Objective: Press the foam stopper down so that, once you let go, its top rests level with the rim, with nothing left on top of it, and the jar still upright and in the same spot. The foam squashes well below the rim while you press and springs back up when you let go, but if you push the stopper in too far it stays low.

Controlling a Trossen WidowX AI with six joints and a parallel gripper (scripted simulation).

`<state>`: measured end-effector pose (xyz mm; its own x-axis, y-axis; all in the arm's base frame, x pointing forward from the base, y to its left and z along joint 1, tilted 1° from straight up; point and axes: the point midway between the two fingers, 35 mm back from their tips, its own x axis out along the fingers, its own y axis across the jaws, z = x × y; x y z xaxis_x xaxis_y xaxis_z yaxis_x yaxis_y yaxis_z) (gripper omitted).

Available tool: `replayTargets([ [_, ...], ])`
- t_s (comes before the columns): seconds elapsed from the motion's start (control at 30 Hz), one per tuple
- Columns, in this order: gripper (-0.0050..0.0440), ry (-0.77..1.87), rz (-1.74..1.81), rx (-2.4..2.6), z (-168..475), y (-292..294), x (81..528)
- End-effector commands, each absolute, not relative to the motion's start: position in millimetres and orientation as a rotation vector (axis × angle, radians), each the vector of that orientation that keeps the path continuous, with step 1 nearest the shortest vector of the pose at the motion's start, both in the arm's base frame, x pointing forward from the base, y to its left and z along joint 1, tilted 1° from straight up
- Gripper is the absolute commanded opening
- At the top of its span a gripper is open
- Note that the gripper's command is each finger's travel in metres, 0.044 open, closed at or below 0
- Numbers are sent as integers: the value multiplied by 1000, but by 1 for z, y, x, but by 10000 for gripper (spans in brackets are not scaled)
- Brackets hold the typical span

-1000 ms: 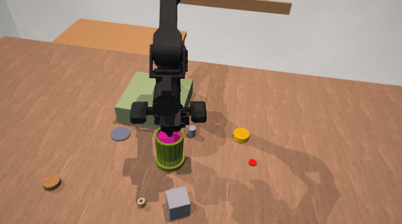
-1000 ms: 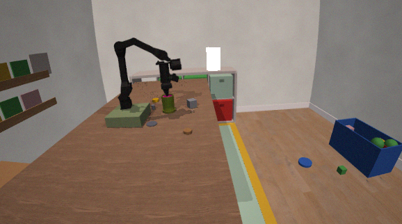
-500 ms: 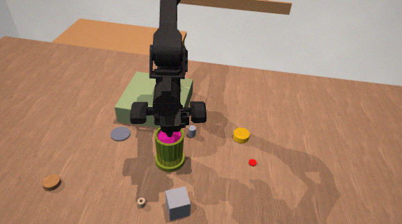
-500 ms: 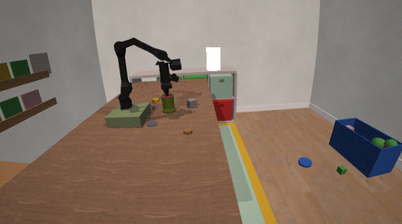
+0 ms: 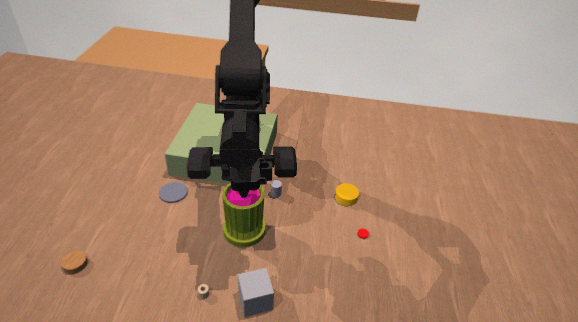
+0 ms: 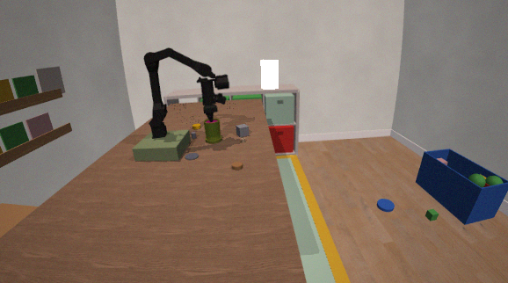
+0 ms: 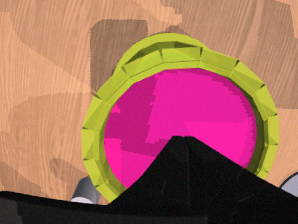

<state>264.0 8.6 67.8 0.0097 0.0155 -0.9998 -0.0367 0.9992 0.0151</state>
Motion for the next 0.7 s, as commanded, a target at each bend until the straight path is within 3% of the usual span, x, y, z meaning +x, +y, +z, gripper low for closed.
replayTargets([
  [0.0,0,1563,37,-17,67,8,262],
  [0.67,0,1559,37,-17,92,8,267],
])
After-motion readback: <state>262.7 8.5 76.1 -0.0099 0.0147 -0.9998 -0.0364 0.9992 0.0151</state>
